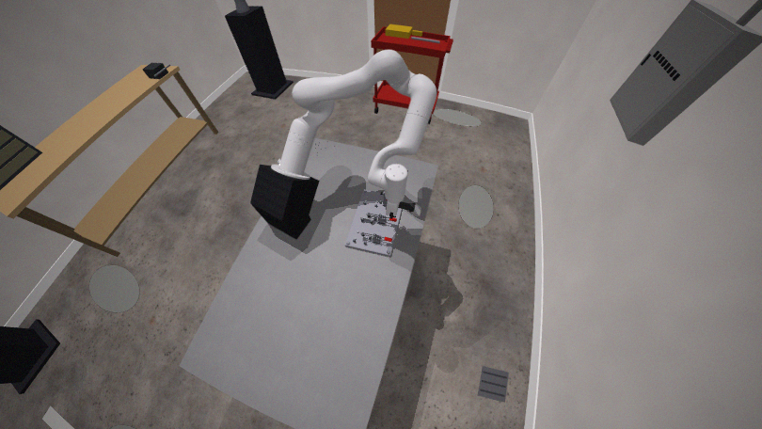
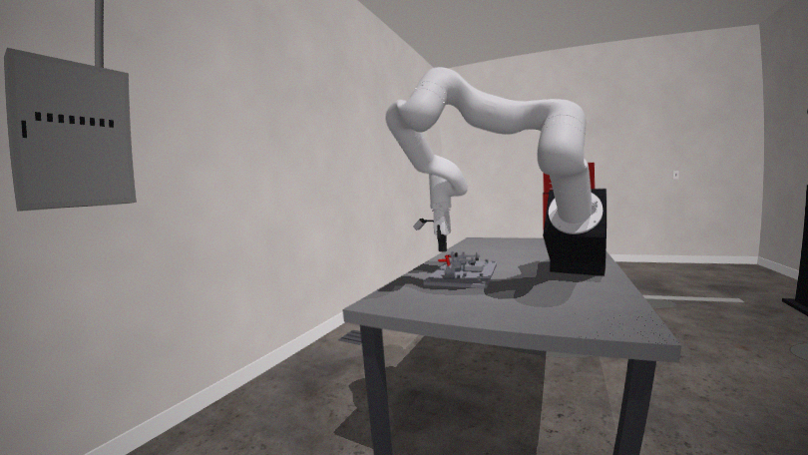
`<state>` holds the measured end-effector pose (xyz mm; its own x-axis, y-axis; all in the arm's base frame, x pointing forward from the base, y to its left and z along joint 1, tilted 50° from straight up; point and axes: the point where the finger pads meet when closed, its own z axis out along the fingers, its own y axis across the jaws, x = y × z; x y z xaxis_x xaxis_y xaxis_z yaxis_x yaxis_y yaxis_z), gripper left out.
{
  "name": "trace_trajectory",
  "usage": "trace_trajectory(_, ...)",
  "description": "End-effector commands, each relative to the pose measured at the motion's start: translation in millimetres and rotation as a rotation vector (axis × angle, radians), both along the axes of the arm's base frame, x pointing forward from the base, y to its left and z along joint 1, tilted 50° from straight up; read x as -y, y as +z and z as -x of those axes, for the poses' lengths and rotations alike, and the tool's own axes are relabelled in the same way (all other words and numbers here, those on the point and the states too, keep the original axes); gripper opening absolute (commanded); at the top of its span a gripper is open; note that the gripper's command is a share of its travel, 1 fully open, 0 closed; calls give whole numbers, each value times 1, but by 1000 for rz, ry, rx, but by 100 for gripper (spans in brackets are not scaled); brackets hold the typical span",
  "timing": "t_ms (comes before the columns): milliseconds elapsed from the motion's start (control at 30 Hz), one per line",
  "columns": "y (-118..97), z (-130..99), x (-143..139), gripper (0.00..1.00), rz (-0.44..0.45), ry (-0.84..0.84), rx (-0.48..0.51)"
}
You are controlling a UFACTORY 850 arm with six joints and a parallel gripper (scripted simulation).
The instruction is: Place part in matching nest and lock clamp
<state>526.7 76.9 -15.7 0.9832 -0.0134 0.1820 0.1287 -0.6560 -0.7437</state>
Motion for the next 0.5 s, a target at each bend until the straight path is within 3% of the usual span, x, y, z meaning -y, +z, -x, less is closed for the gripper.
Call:
trace_trajectory(0, 12, 2, 14, 0, 0, 0, 1)
trace_trajectory(467, 25, 4, 29, 0, 0, 0, 1)
